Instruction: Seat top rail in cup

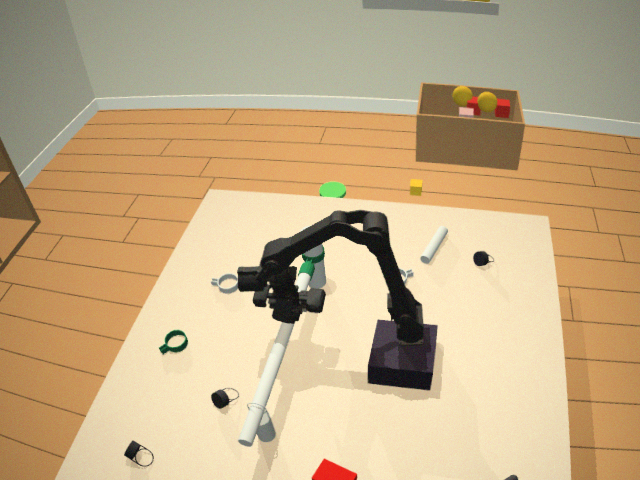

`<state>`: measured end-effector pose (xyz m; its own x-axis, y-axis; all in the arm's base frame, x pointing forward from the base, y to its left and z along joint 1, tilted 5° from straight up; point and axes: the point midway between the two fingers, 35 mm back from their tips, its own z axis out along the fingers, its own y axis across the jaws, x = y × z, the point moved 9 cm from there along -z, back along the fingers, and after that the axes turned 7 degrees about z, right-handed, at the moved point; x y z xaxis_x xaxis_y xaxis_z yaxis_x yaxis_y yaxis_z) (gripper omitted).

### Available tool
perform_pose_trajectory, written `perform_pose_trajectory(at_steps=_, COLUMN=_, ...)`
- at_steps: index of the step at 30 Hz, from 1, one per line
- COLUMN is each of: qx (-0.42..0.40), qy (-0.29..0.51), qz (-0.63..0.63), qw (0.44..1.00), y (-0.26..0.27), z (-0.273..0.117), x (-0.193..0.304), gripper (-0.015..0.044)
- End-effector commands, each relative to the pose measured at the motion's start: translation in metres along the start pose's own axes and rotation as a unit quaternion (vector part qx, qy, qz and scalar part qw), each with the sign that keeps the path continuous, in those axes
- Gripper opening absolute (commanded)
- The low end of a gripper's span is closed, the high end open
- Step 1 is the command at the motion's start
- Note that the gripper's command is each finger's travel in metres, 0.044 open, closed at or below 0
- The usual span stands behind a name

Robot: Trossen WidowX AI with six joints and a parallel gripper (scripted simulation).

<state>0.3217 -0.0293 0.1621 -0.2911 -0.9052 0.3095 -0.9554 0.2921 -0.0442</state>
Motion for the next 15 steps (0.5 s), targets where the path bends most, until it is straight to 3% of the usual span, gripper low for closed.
perform_pose_trajectory(at_steps=1, qx=0.003, qy=0.005, qz=0.001, qw=1.000, y=-0.001, z=-0.001, x=0.006, gripper=0.0000)
perform_pose_trajectory(at_steps=15, qx=0.003, qy=0.005, qz=0.001, qw=1.000, y=-0.002, z=0.001, x=0.016, gripper=0.0000)
